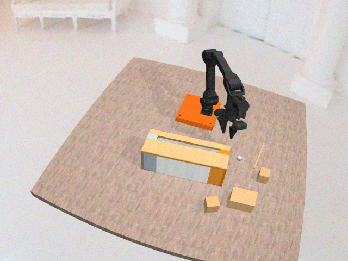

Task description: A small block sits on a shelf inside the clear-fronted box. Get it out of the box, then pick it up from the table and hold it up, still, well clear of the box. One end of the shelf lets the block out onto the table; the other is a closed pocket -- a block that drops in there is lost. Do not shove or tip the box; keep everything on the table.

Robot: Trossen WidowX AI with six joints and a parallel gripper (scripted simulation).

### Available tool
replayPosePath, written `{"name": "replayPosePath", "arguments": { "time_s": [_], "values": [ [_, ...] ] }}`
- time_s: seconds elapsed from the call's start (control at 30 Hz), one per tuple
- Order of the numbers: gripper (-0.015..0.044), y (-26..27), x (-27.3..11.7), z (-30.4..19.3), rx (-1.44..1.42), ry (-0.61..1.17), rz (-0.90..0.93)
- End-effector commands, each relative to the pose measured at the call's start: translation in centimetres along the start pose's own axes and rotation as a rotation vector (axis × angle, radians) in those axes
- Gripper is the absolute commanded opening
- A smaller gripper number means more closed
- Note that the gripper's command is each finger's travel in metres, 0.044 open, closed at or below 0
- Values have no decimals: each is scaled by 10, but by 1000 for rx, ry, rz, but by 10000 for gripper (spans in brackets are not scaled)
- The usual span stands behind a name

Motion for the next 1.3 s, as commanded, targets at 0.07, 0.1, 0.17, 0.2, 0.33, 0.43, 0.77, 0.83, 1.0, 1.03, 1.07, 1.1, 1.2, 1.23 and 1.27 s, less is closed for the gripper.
{"name": "replayPosePath", "arguments": {
  "time_s": [0.07,0.1,0.17,0.2,0.33,0.43,0.77,0.83,1.0,1.03,1.07,1.1,1.2,1.23,1.27],
  "values": [
    [285,1,-5,9,-886,104,35],
    [285,1,-5,9,-886,104,35],
    [285,1,-5,9,-886,104,35],
    [285,1,-5,9,-886,104,35],
    [285,1,-5,9,-886,104,35],
    [285,1,-5,9,-886,104,35],
    [285,4,29,16,-877,104,37],
    [285,10,55,23,-876,104,37],
    [285,21,84,33,-886,104,36],
    [285,21,84,33,-886,104,36],
    [285,21,84,33,-886,104,36],
    [285,21,85,33,-886,104,36],
    [285,21,88,34,-886,104,36],
    [285,21,90,34,-886,104,36],
    [285,22,92,34,-886,104,36]
  ]
}}
Point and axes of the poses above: the point midway between the two fingers, 35 mm back from their tips, its own x axis out along the fingers, its own y axis across the jaws, z = x × y, the point moved 2 cm from there along -x, back along the fingers, and after that the axes turned 14 degrees about -x, right-handed, at the moved point
